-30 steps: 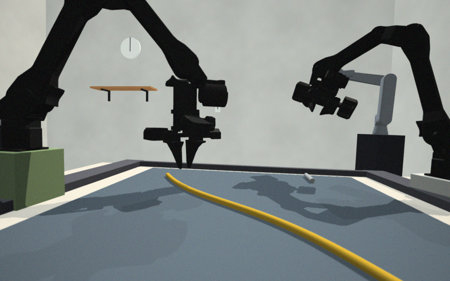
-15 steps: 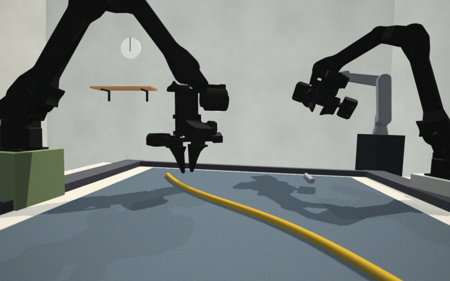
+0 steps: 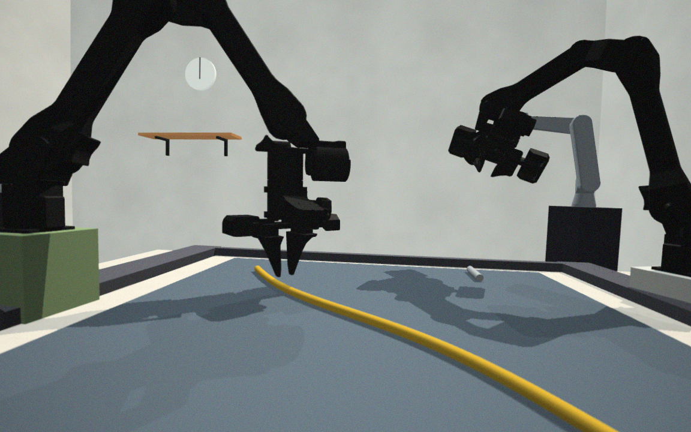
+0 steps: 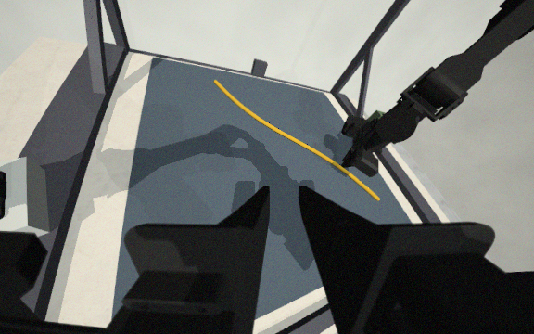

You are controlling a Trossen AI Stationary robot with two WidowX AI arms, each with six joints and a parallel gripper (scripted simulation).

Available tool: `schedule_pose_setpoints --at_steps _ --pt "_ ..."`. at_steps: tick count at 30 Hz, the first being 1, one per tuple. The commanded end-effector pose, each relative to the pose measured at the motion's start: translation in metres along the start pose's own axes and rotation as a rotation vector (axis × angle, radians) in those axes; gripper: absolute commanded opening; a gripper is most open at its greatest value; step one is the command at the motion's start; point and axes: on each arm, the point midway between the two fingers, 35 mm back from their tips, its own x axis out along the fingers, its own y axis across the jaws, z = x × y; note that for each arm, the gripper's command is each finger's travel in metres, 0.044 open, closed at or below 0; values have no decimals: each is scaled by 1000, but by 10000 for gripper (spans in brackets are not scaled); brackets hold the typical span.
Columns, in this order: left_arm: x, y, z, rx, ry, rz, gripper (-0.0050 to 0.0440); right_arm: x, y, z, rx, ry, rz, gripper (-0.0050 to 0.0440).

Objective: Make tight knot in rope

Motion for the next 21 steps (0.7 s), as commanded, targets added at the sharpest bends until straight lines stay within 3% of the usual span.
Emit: schedule_pose_setpoints --at_steps 1,21 --pt "1 2 1 2 -7 8 100 -3 -3 5 -21 8 -11 100" --pt "18 2 1 2 -7 8 100 -3 -3 5 -21 8 -11 100"
